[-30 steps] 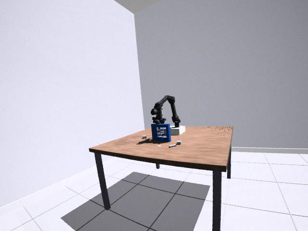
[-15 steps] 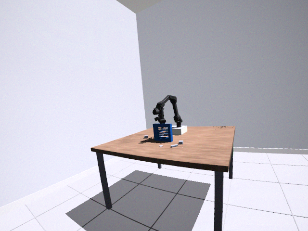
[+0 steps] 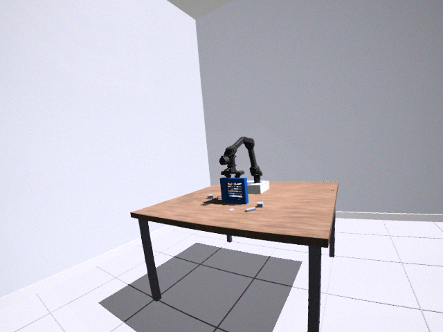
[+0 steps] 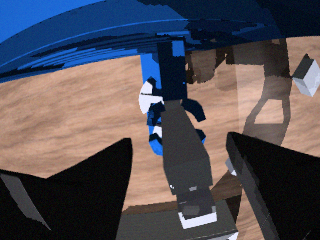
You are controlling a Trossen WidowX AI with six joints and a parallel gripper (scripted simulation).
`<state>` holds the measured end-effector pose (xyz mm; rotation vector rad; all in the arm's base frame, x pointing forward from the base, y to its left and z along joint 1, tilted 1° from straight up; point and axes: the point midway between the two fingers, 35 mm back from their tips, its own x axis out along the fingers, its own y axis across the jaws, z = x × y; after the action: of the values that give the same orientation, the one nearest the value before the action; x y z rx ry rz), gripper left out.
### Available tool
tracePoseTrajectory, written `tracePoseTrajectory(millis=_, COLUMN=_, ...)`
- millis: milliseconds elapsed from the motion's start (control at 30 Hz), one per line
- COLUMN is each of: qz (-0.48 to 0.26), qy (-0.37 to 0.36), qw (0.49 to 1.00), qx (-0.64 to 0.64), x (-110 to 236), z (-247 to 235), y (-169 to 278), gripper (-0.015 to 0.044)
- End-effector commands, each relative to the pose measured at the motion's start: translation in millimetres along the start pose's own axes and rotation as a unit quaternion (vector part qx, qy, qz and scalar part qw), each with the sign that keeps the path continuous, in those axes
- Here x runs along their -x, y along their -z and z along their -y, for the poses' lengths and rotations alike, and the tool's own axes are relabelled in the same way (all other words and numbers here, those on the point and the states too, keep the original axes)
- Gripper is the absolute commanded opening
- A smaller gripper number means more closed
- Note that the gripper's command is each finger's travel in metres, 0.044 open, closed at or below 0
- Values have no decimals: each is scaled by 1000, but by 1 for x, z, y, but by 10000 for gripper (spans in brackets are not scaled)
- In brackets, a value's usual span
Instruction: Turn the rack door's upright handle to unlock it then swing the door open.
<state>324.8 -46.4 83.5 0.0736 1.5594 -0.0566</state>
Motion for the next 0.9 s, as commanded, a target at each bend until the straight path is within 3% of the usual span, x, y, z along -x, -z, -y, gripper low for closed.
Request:
tracePoseTrajectory(millis=0, qz=0, qy=-2, qw=996, qx=91, x=-1, z=0, y=0, gripper=281)
tracePoseTrajectory(millis=433, qz=0, qy=-2, qw=916, qx=401, x=-1, z=0, y=0, gripper=281)
tracePoseTrajectory(millis=867, qz=1, qy=-1, qw=742, qx=670, x=-1, z=0, y=0, gripper=281)
